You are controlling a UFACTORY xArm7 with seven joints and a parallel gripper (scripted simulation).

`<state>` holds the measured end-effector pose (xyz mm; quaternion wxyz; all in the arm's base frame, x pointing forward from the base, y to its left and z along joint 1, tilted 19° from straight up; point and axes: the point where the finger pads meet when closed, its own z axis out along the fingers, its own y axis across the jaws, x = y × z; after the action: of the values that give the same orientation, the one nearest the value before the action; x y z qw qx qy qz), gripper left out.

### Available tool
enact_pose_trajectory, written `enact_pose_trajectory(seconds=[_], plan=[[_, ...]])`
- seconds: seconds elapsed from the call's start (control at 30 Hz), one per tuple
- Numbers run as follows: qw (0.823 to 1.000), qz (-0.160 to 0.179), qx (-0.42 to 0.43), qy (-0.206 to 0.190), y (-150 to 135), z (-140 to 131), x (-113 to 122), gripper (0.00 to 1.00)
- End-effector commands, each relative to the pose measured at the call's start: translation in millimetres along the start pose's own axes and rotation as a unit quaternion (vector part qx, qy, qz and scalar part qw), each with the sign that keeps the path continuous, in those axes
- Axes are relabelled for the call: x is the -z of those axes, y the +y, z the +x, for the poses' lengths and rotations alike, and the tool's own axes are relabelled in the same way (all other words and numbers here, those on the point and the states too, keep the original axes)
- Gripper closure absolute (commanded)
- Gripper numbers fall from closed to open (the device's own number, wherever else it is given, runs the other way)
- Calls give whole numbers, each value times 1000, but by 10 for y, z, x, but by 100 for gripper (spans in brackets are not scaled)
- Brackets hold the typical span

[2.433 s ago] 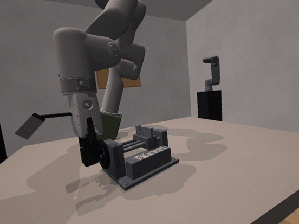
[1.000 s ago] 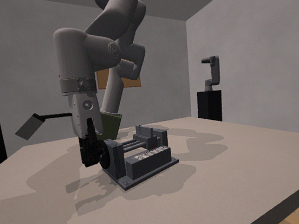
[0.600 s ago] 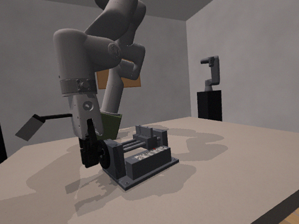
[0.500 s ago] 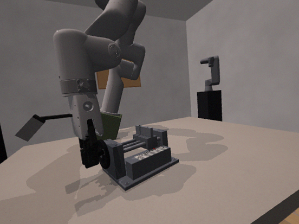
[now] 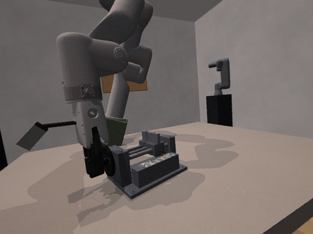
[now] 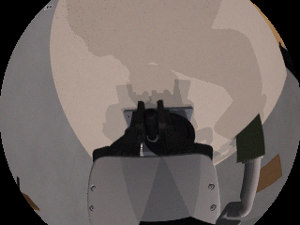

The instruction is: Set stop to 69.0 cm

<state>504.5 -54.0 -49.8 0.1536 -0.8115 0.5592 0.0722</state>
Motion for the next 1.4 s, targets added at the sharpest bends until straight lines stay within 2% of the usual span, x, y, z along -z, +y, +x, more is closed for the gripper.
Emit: enact_pose_trajectory(seconds=[0.0,0.7,1.37], plan=[[1000,1,0,1,-9,11,-10,94],[1000,1,0,1,5,11,-175,94],[1000,1,0,1,168,11,-328,94]])
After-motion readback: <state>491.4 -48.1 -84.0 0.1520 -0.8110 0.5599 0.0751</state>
